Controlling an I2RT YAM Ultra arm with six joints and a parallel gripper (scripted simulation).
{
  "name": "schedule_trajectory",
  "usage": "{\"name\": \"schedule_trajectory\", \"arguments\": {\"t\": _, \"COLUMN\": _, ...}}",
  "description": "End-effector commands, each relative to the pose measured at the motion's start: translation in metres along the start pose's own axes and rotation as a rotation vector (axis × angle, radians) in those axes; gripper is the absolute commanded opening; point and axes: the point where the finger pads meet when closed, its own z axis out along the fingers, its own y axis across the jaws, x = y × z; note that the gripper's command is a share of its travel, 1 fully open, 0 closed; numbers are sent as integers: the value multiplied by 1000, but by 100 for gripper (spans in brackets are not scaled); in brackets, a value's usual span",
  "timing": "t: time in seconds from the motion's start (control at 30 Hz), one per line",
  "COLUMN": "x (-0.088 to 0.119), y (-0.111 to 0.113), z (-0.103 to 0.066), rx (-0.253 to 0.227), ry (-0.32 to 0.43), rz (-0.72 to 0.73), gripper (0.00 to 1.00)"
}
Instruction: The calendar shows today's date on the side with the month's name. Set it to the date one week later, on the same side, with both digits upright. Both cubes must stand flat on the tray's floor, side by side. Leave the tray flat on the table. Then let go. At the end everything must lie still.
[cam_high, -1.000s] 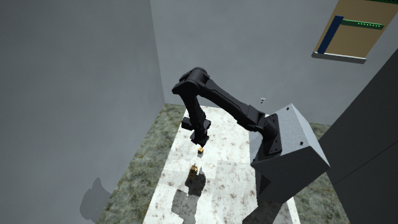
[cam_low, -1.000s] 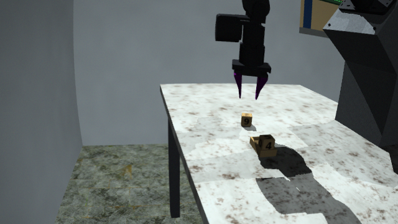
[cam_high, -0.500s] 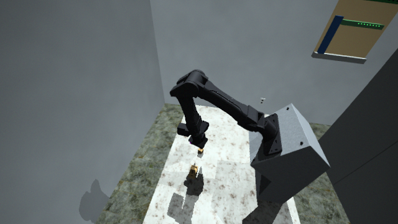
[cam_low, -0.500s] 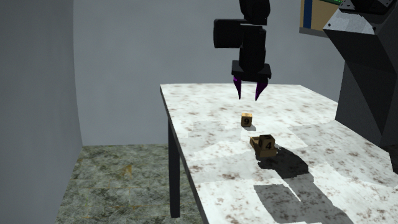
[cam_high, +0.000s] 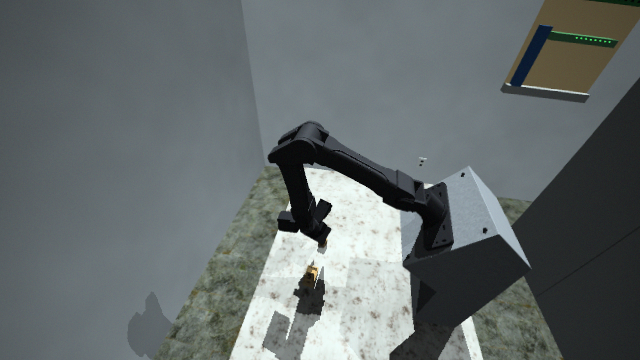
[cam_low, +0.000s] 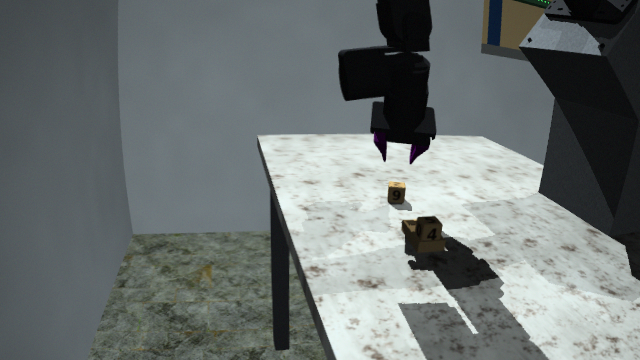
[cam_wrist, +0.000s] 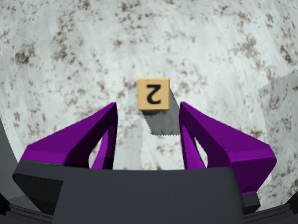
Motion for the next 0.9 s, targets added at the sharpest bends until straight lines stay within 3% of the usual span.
{"name": "schedule_trajectory", "arguments": {"t": 0.0, "x": -14, "y": -4, "z": -2, "rx": 12, "ry": -110, "rz": 5, "gripper": 45}}
{"name": "schedule_trajectory", "arguments": {"t": 0.2, "x": -12, "y": -3, "z": -4, "rx": 0, "ry": -251, "rz": 0, "gripper": 45}}
{"name": "schedule_trajectory", "arguments": {"t": 0.87, "x": -12, "y": -2, "z": -3, "rx": -1, "ry": -256, "rz": -1, "gripper": 45}}
